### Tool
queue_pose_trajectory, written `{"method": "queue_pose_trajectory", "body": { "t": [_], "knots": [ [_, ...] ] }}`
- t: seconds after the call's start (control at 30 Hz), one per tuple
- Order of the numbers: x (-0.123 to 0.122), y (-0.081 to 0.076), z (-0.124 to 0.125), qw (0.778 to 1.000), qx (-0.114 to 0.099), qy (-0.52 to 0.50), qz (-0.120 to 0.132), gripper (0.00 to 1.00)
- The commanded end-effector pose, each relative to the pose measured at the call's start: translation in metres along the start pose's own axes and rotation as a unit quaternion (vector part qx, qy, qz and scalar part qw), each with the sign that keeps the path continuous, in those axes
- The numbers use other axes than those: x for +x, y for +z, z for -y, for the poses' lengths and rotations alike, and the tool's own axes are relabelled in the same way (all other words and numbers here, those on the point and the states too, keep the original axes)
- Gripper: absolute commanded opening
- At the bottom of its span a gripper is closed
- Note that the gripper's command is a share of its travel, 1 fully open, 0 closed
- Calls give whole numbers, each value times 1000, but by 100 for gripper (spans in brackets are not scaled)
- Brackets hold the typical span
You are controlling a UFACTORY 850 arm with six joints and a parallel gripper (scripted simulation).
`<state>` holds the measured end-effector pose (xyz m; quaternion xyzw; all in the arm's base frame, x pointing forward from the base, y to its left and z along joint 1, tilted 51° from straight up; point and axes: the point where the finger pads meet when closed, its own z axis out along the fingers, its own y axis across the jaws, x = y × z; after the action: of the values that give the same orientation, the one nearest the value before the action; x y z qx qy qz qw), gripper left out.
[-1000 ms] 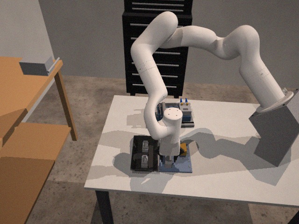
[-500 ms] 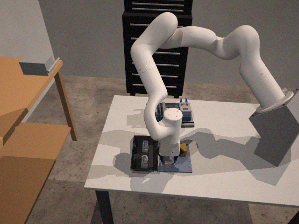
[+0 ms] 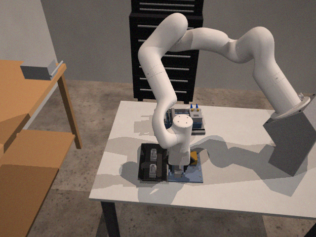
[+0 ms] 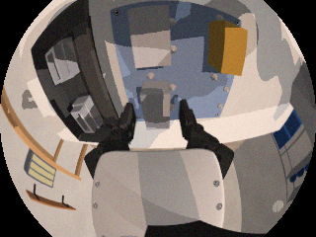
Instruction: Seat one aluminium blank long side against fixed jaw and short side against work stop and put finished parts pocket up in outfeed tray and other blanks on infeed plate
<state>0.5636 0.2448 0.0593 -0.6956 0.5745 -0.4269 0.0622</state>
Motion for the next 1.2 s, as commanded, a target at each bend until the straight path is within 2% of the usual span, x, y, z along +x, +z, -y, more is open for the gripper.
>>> {"method": "queue_pose_trajectory", "body": {
  "t": [0.0, 0.03, 1.17],
  "knots": [
    [0, -1, 1, 1000, 0, 0, 0, 69],
    [0, -1, 1, 1000, 0, 0, 0, 0],
    [0, -1, 1, 1000, 0, 0, 0, 0]
  ]
}}
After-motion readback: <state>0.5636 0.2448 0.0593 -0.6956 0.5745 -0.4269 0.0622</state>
